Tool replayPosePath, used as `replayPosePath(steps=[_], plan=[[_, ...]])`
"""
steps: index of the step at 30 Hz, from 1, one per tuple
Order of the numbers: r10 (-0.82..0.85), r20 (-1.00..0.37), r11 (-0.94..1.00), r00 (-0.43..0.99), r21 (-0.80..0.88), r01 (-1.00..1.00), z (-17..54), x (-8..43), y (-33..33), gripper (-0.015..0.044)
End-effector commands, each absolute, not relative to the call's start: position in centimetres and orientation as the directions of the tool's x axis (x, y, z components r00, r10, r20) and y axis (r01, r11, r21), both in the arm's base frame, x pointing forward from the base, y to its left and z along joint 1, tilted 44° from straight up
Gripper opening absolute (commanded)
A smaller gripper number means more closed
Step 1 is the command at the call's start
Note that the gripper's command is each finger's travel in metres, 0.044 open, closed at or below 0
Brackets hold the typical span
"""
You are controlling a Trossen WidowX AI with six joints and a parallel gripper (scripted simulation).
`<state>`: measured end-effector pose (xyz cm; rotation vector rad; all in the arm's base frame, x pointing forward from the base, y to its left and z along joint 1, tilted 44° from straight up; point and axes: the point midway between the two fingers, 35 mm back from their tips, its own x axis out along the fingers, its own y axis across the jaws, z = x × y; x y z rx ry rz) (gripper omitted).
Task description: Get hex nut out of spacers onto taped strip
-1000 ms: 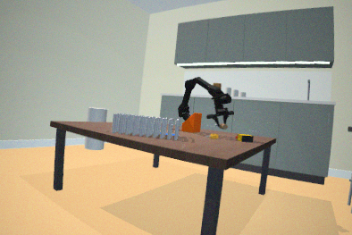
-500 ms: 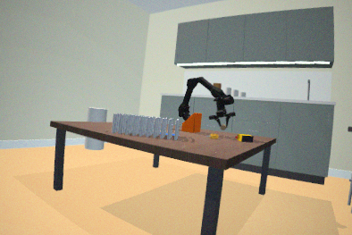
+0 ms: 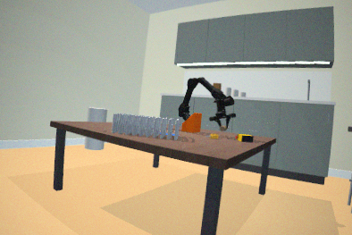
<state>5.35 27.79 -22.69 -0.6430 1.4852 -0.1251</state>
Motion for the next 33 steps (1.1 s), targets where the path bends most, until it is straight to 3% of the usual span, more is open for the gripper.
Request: replayPosePath(steps=[1,30,33], plan=[[-0.464,-0.878,0.825,0.116,-0.476,-0.303,-23.1,5.5,27.1,0.0000],[-0.454,-0.884,0.834,0.109,-0.465,-0.296,-26.4,6.2,24.2,0.0000],[-0.453,-0.885,0.836,0.107,-0.464,-0.294,-26.3,6.2,24.6,0.0079]])
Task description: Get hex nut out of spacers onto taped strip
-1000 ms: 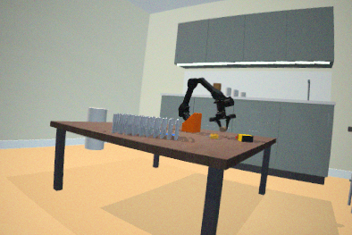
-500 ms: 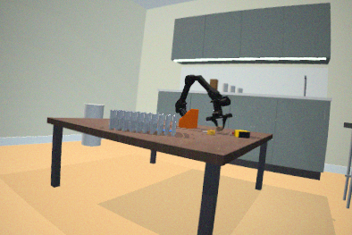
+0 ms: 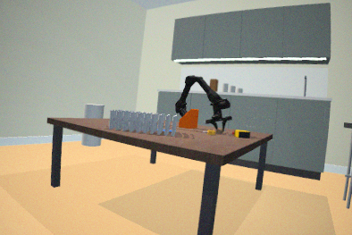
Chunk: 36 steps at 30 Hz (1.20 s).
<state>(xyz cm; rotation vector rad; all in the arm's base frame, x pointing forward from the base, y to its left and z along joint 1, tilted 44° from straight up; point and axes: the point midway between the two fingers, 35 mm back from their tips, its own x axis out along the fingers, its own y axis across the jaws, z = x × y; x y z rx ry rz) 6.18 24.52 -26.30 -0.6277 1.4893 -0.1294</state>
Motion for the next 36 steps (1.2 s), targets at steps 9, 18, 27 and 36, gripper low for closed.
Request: replayPosePath(steps=[9,18,27,36], plan=[[-0.453,-0.885,0.836,0.107,-0.464,-0.294,-26.3,6.2,24.6,0.0315],[-0.452,-0.886,0.836,0.106,-0.462,-0.295,-22.1,5.1,28.5,0.0440],[-0.452,-0.886,0.837,0.106,-0.462,-0.295,-21.1,4.9,29.2,0.0440],[-0.452,-0.886,0.837,0.106,-0.462,-0.295,-21.1,4.9,29.2,0.0440]])
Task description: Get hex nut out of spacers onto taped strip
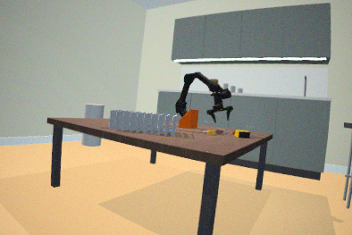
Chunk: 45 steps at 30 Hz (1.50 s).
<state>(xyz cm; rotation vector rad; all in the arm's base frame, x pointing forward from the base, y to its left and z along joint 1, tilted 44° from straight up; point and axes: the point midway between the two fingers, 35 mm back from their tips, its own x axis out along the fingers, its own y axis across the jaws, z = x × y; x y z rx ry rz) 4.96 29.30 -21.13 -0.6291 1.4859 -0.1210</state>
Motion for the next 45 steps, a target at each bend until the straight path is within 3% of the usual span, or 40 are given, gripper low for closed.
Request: replayPosePath(steps=[1,9,18,22,28,45], plan=[[-0.452,-0.886,0.837,0.106,-0.462,-0.295,-21.1,4.9,29.2,0.0440],[-0.463,-0.883,0.832,0.078,-0.463,-0.304,-21.3,5.4,29.3,0.0440],[-0.519,-0.826,0.842,-0.219,-0.449,-0.299,-21.3,8.9,30.1,0.0440],[-0.519,-0.824,0.843,-0.226,-0.449,-0.298,-21.3,9.0,30.2,0.0440],[-0.519,-0.824,0.843,-0.226,-0.449,-0.298,-21.3,9.0,30.2,0.0282],[-0.519,-0.825,0.843,-0.226,-0.449,-0.298,-22.4,9.3,29.3,0.0280]])
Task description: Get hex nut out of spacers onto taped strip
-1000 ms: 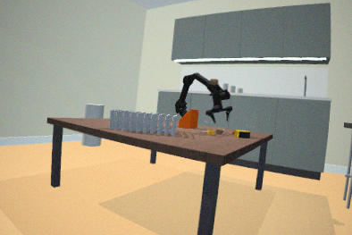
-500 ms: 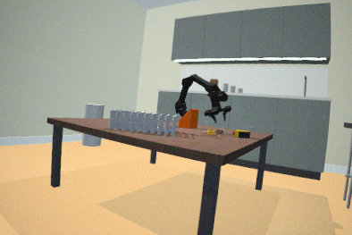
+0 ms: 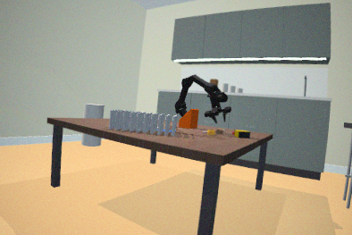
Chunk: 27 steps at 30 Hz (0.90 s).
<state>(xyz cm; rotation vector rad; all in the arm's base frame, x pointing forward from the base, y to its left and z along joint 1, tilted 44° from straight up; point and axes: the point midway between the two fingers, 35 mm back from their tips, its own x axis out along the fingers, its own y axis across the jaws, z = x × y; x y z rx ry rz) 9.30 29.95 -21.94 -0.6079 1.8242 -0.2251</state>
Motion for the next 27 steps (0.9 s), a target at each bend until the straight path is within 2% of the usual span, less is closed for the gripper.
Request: replayPosePath(steps=[1,27], plan=[[-0.519,-0.825,0.843,-0.226,-0.449,-0.298,-22.5,9.3,29.2,0.0280],[-0.519,-0.824,0.842,-0.225,-0.449,-0.299,-25.5,10.1,26.5,0.0280]])
